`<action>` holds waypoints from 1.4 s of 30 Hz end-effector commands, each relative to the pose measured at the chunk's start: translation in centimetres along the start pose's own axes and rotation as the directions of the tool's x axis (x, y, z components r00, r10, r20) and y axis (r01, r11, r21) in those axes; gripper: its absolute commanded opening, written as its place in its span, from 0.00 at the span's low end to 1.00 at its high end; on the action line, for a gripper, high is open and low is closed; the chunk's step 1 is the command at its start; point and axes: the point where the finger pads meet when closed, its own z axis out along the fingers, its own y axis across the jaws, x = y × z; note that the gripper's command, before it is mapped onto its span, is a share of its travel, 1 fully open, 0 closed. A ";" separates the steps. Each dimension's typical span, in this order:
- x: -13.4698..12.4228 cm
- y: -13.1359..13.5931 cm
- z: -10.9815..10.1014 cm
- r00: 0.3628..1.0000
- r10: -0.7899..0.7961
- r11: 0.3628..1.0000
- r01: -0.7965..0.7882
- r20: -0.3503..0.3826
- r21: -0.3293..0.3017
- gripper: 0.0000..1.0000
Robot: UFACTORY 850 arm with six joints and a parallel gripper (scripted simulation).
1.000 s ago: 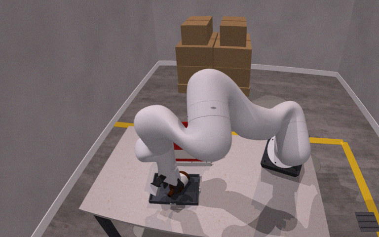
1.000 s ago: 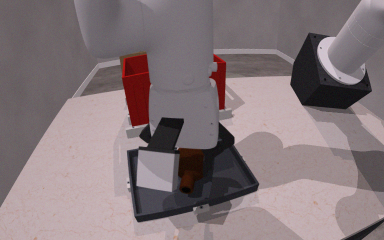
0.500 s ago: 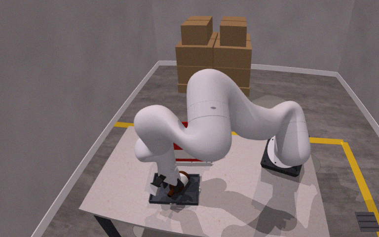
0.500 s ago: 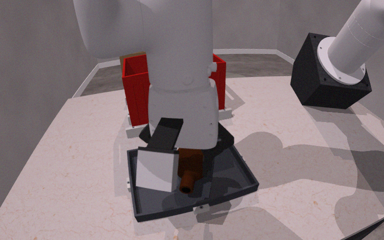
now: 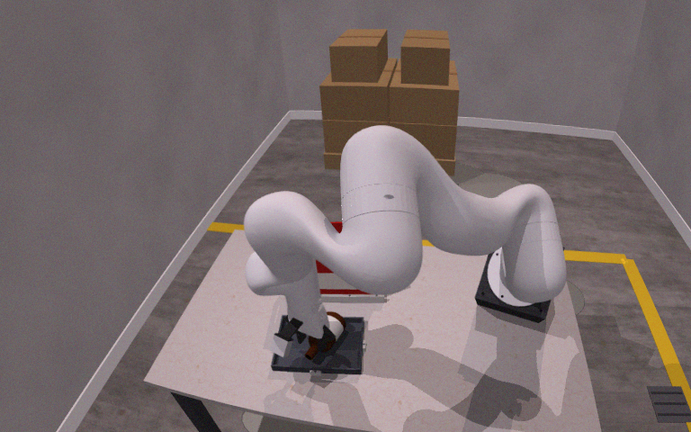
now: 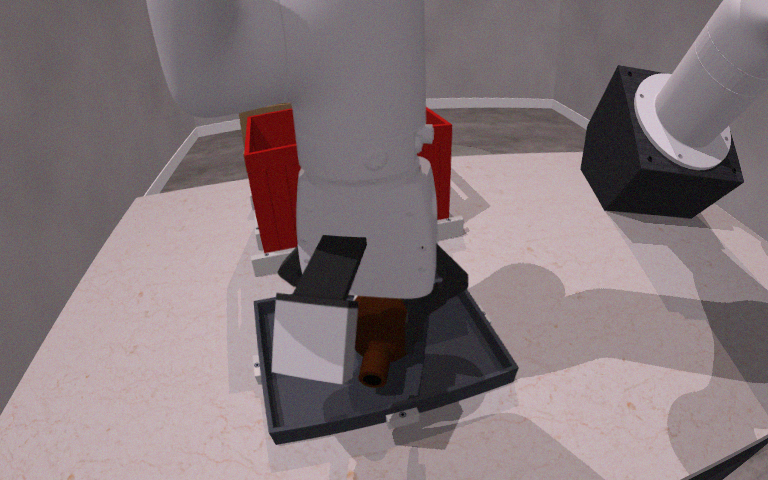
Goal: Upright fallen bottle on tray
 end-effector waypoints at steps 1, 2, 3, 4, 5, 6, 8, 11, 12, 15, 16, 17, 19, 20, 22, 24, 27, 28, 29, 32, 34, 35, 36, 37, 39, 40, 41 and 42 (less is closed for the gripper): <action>0.0 0.1 0.0 1.000 0.000 1.000 0.000 -0.001 -0.001 0.65; 0.0 0.1 0.0 1.000 0.000 1.000 0.000 -0.001 -0.001 0.65; 0.0 0.1 0.0 1.000 0.000 1.000 0.000 -0.001 -0.001 0.65; 0.0 0.1 0.0 1.000 0.000 1.000 0.000 -0.001 -0.001 0.65; 0.0 0.1 0.0 1.000 0.000 1.000 0.000 -0.001 -0.001 0.65; 0.0 0.1 0.1 1.000 0.000 1.000 0.000 -0.001 -0.001 0.65; 0.0 0.1 0.1 1.000 0.000 1.000 0.000 -0.001 -0.001 0.65; 0.0 0.1 0.2 1.000 0.000 1.000 0.000 -0.001 -0.001 0.65; 0.0 0.1 0.2 1.000 0.000 1.000 0.000 -0.001 -0.001 0.65; 0.0 0.1 0.4 1.000 0.000 1.000 0.000 -0.001 -0.001 0.65; 0.0 0.1 0.5 1.000 0.000 1.000 0.000 -0.001 -0.001 0.65; 0.0 0.1 0.6 1.000 0.000 1.000 0.000 -0.001 -0.001 0.65; 0.0 0.1 0.8 1.000 0.000 1.000 0.000 -0.001 -0.001 0.65; 0.0 0.1 0.9 1.000 0.000 1.000 0.000 -0.001 -0.001 0.65; 0.0 0.1 1.1 1.000 0.000 1.000 0.000 -0.001 -0.001 0.65; 0.0 0.1 1.3 1.000 0.000 1.000 0.000 -0.001 -0.001 0.65; 0.0 0.1 1.6 1.000 0.000 1.000 0.000 -0.001 -0.001 0.65; 0.0 0.1 1.6 1.000 0.000 1.000 0.000 -0.001 -0.001 0.65; 0.0 0.1 1.7 1.000 0.000 1.000 0.000 -0.001 -0.001 0.65; 0.0 0.1 2.1 1.000 0.000 1.000 0.000 -0.001 -0.001 0.65; 0.0 0.1 2.4 1.000 0.000 1.000 0.000 -0.001 -0.001 0.65; 0.0 0.1 2.5 1.000 0.000 1.000 0.000 -0.001 -0.001 0.65; 0.0 0.1 2.6 1.000 0.000 1.000 0.000 -0.001 -0.001 0.65; 0.0 0.1 2.7 1.000 0.000 1.000 0.000 -0.001 -0.001 0.65; 0.0 0.1 3.0 1.000 0.000 1.000 0.000 -0.001 -0.001 0.65; 0.0 0.1 3.1 1.000 0.000 1.000 0.000 -0.001 -0.001 0.65; 0.0 0.1 3.2 1.000 0.000 1.000 0.000 -0.001 -0.001 0.65; 0.0 0.1 3.3 1.000 0.000 1.000 0.000 -0.001 -0.001 0.65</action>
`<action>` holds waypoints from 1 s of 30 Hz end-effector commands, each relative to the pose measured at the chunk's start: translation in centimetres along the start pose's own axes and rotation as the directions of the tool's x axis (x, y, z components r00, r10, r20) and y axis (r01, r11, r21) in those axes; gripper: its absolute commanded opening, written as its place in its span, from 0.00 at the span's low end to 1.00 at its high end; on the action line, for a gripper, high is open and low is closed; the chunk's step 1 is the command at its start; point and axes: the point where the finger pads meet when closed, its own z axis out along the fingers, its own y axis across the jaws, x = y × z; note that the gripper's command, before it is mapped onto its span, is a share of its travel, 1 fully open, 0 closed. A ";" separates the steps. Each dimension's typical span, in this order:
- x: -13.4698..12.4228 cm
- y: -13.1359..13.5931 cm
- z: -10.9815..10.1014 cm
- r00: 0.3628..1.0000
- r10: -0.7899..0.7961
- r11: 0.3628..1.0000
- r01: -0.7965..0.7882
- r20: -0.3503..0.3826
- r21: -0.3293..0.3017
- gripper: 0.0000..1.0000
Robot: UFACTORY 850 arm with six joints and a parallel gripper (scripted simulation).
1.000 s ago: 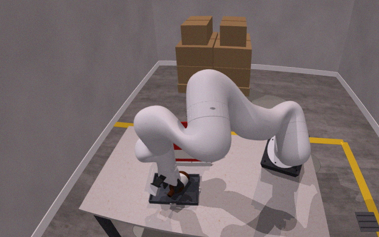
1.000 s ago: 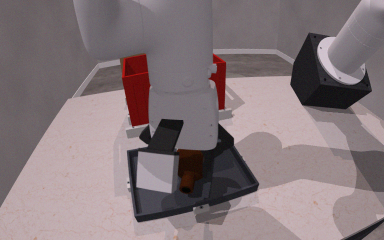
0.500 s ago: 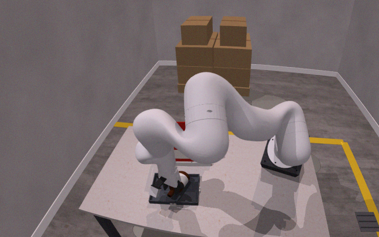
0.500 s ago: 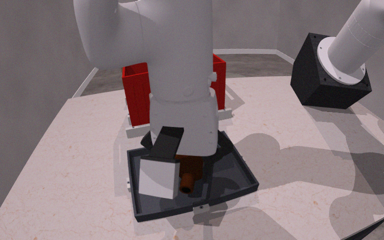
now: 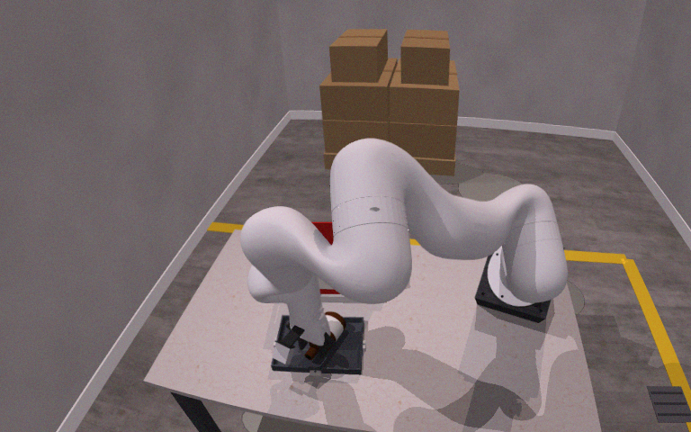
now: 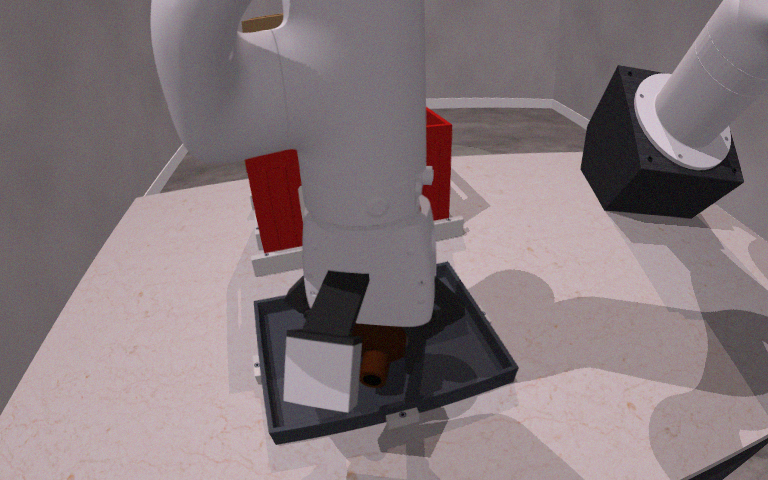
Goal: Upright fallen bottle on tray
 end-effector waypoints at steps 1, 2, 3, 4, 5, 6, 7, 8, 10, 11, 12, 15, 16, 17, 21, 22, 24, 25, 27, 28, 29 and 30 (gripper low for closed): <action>0.0 0.1 0.3 1.000 0.000 1.000 0.000 -0.001 -0.001 0.65; 0.0 0.1 0.3 1.000 0.000 1.000 0.000 -0.001 -0.001 0.65; 0.0 0.1 0.3 1.000 0.000 1.000 0.000 -0.001 -0.001 0.65; 0.0 0.1 0.4 1.000 0.000 1.000 0.000 -0.001 -0.001 0.65; 0.0 0.1 0.5 1.000 0.000 1.000 0.000 -0.001 -0.001 0.65; 0.0 0.1 0.6 1.000 0.000 1.000 0.000 -0.001 -0.001 0.65; 0.0 0.1 0.7 1.000 0.000 1.000 0.000 -0.001 -0.001 0.65; 0.0 0.1 0.7 1.000 0.000 1.000 0.000 -0.001 -0.001 0.65; 0.0 0.1 0.8 1.000 0.000 1.000 0.000 -0.001 -0.001 0.65; 0.0 0.1 0.9 1.000 0.000 1.000 0.000 -0.001 -0.001 0.65; 0.0 0.1 0.9 1.000 0.000 1.000 0.000 -0.001 -0.001 0.65; 0.0 0.1 1.0 1.000 0.000 1.000 0.000 -0.001 -0.001 0.65; 0.0 0.1 1.0 1.000 0.000 1.000 0.000 -0.001 -0.001 0.65; 0.0 0.1 1.0 1.000 0.000 1.000 0.000 -0.001 -0.001 0.65; 0.0 0.1 1.0 1.000 0.000 1.000 0.000 -0.001 -0.001 0.65; 0.0 0.1 1.0 1.000 0.000 1.000 0.000 -0.001 -0.001 0.65; 0.0 0.1 1.0 1.000 0.000 1.000 0.000 -0.001 -0.001 0.65; 0.0 0.1 1.0 1.000 0.000 1.000 0.000 -0.001 -0.001 0.65; 0.0 0.1 1.0 1.000 0.000 1.000 0.000 -0.001 -0.001 0.65; 0.0 0.1 1.0 1.000 0.000 1.000 0.000 -0.001 -0.001 0.65; 0.0 0.1 1.0 1.000 0.000 1.000 0.000 -0.001 -0.001 0.65; 0.0 0.1 1.0 1.000 0.000 1.000 0.000 -0.001 -0.001 0.65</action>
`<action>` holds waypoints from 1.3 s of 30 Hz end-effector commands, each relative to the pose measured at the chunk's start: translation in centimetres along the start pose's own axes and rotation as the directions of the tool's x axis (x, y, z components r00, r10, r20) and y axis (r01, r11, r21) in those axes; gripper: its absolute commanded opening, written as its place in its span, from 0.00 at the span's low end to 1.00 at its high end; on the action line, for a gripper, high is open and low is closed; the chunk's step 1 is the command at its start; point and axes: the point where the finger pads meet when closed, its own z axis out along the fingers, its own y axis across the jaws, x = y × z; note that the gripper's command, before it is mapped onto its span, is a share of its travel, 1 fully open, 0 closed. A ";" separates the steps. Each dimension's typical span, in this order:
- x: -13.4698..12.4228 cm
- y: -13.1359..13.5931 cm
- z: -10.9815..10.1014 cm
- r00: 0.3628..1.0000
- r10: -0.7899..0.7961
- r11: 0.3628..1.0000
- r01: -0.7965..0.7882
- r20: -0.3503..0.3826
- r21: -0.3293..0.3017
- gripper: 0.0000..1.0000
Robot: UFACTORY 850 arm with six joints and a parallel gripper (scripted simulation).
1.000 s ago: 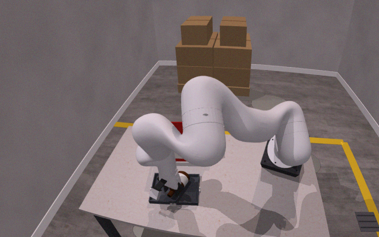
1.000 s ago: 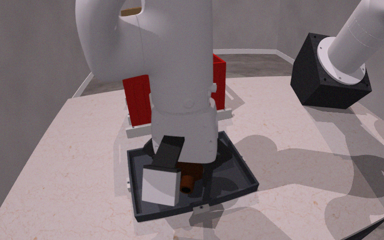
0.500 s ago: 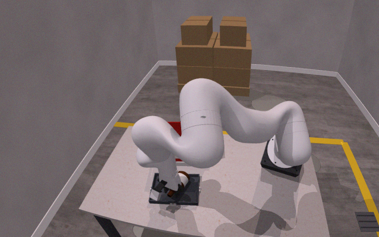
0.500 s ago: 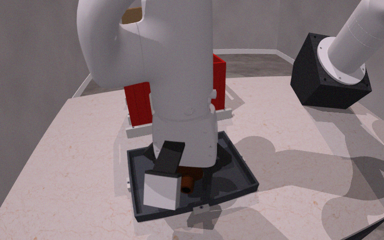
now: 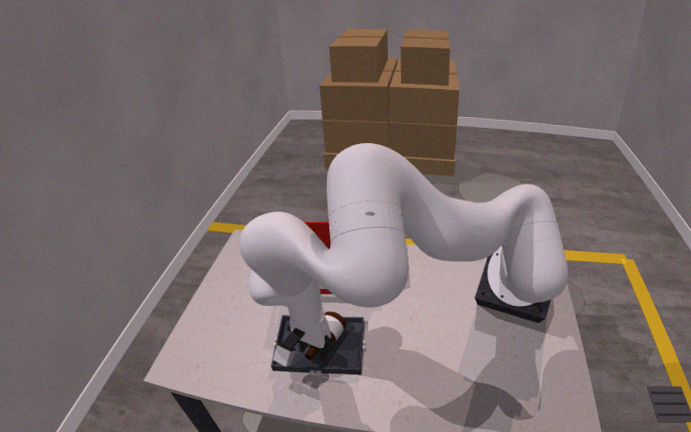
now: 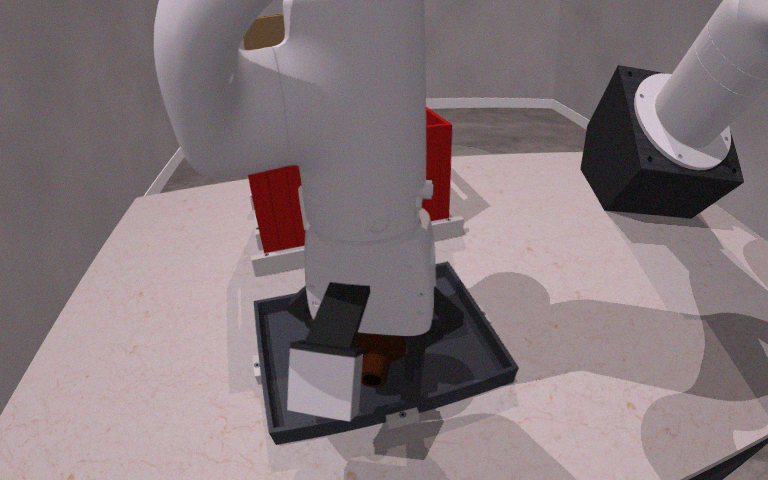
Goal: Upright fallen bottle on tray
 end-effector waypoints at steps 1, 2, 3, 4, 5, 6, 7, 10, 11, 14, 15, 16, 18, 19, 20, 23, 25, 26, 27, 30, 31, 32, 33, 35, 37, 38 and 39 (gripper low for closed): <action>0.0 0.1 -0.1 1.000 0.000 1.000 0.000 -0.001 -0.001 0.65; 0.0 0.1 -0.1 1.000 0.000 1.000 0.000 -0.001 -0.001 0.65; 0.0 0.1 -0.1 1.000 0.000 1.000 0.000 -0.001 -0.001 0.00; 0.0 0.1 -0.1 1.000 0.000 1.000 0.000 -0.001 -0.001 0.00; 0.0 0.1 -0.1 1.000 0.000 1.000 0.000 -0.001 -0.001 0.00; 0.0 0.1 -0.1 1.000 0.000 1.000 0.000 -0.001 -0.001 0.00; 0.0 0.1 -0.1 1.000 0.000 1.000 0.000 -0.001 -0.001 0.00; 0.0 0.1 -0.1 1.000 0.000 1.000 0.000 -0.001 -0.001 0.00; 0.0 0.1 -0.1 1.000 0.000 1.000 0.000 -0.001 -0.001 0.00; 0.0 0.1 -0.1 1.000 0.000 1.000 0.000 -0.001 -0.001 0.00; 0.0 0.1 -0.1 1.000 0.000 1.000 0.000 -0.001 -0.001 0.00; 0.0 0.1 -0.1 1.000 0.000 1.000 0.000 -0.001 -0.001 0.00; 0.0 0.1 -0.1 1.000 0.000 1.000 0.000 -0.001 -0.001 0.00; 0.0 0.1 -0.1 1.000 0.000 1.000 0.000 -0.001 -0.001 0.00; 0.0 0.1 -0.1 1.000 0.000 1.000 0.000 -0.001 -0.001 0.00; 0.0 0.1 -0.1 1.000 0.000 1.000 0.000 -0.001 -0.001 0.00; 0.0 0.1 -0.1 1.000 0.000 1.000 0.000 -0.001 -0.001 0.00; 0.0 0.1 -0.1 1.000 0.000 1.000 0.000 -0.001 -0.001 0.00; 0.0 0.1 -0.1 1.000 0.000 1.000 0.000 -0.001 -0.001 0.00; 0.0 0.1 -0.1 1.000 0.000 1.000 0.000 -0.001 -0.001 0.00; 0.0 0.1 -0.1 1.000 0.000 1.000 0.000 -0.001 -0.001 0.00; 0.0 0.1 -0.1 1.000 0.000 1.000 0.000 -0.001 -0.001 0.00; 0.0 0.1 -0.1 1.000 0.000 1.000 0.000 -0.001 -0.001 0.00; 0.0 0.1 -0.1 1.000 0.000 1.000 0.000 -0.001 -0.001 0.00; 0.0 0.1 -0.1 1.000 0.000 1.000 0.000 -0.001 -0.001 0.00; 0.0 0.1 -0.1 1.000 0.000 1.000 0.000 -0.001 -0.001 0.00; 0.0 0.1 -0.1 1.000 0.000 1.000 0.000 -0.001 -0.001 0.00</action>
